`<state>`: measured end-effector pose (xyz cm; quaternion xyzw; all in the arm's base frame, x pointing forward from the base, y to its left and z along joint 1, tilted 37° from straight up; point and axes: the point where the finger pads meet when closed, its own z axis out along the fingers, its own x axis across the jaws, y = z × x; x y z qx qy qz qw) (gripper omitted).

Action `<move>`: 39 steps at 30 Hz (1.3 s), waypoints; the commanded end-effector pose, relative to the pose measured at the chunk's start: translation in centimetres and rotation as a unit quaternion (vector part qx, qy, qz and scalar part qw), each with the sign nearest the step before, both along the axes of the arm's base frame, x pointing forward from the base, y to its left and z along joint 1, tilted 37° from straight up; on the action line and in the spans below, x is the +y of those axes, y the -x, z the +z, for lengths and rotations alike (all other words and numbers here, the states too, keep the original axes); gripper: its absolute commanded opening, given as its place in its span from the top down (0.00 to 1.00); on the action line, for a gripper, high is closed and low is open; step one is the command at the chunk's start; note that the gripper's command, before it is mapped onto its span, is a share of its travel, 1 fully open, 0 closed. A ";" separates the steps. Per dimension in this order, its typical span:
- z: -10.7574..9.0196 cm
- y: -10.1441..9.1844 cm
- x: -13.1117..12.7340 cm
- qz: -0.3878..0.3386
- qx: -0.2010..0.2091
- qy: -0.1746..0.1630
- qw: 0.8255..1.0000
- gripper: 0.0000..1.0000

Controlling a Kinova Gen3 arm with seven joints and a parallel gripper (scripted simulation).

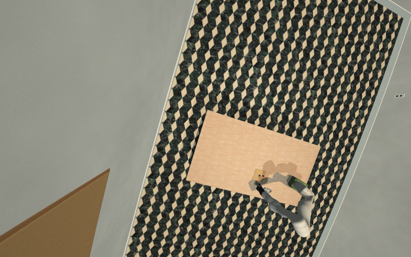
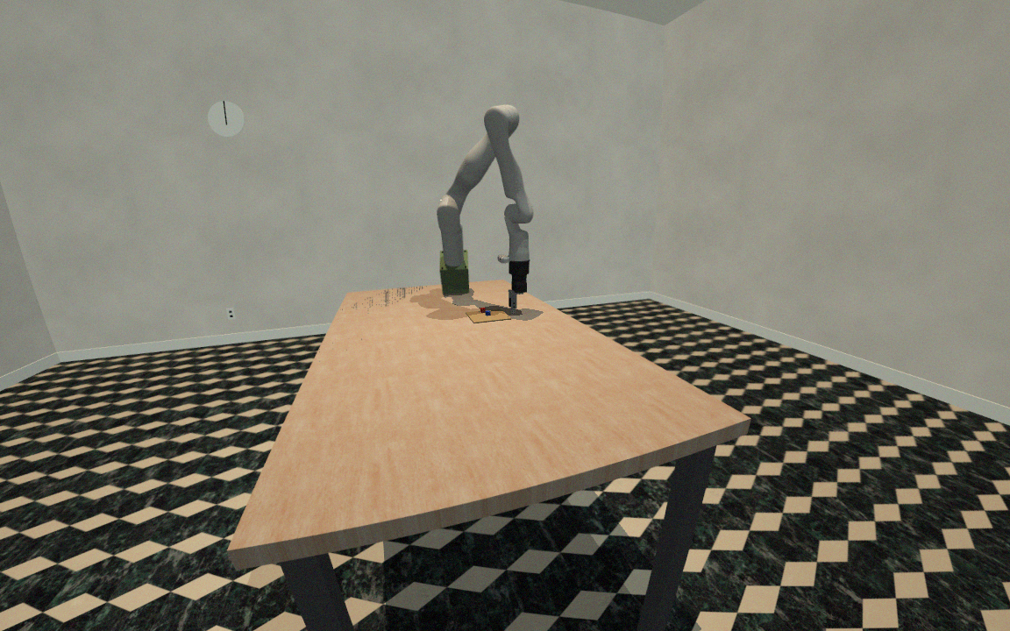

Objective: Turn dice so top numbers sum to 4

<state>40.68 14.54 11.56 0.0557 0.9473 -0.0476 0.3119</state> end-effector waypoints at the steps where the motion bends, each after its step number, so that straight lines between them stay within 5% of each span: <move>1: 0.0 0.0 0.0 0.000 0.000 0.000 1.000 0.36; 39: -0.4 -0.3 0.0 0.000 0.000 0.000 1.000 0.36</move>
